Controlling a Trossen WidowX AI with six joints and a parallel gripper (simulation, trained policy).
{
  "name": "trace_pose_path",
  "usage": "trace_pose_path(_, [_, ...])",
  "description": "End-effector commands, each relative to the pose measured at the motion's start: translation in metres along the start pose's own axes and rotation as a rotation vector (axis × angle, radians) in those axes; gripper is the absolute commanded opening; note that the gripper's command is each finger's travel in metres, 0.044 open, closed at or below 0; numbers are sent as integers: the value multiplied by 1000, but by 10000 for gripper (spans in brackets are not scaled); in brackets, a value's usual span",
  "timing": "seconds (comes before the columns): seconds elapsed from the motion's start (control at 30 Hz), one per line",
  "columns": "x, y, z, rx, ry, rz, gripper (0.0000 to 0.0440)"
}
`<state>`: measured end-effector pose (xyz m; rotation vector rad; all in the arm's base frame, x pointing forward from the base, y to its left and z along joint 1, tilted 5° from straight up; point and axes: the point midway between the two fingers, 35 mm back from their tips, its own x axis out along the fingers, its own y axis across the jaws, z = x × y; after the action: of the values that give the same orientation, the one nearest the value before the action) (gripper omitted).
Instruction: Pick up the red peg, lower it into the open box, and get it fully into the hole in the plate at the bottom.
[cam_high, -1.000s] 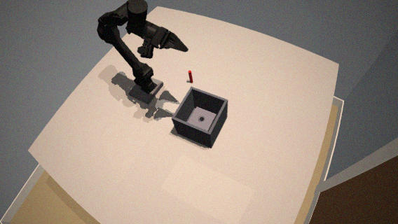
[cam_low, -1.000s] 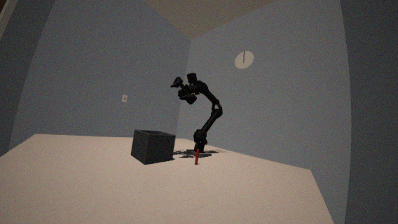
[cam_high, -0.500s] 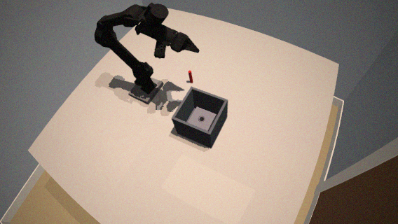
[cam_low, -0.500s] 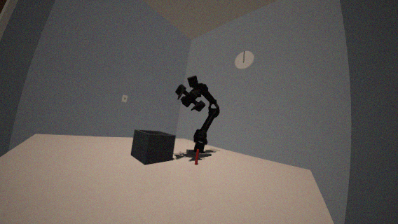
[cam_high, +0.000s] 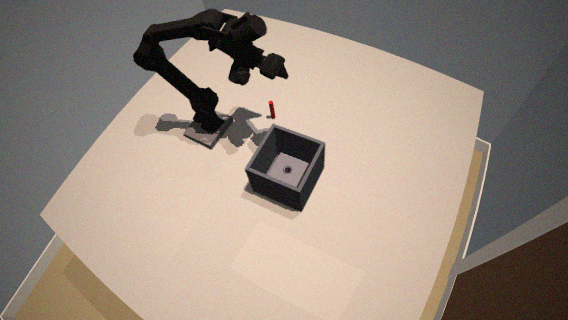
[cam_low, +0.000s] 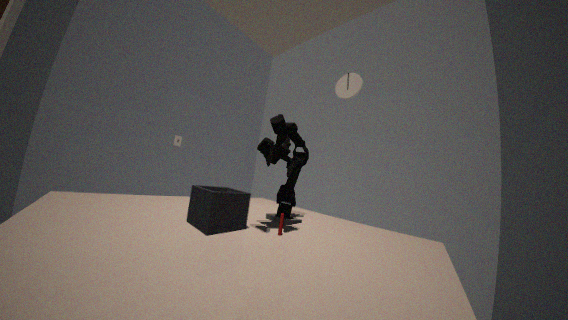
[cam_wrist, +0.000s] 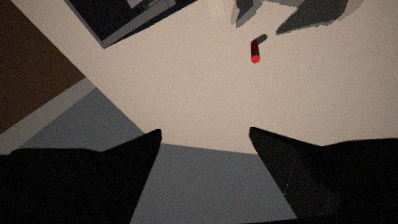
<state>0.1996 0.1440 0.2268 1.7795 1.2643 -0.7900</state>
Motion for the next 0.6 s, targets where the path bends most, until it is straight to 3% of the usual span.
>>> trace_pose_path(0.0, [14,-17,4,-41,-45,-82,430])
trace_pose_path(0.57, [56,-67,29,-229,-221,-341,438])
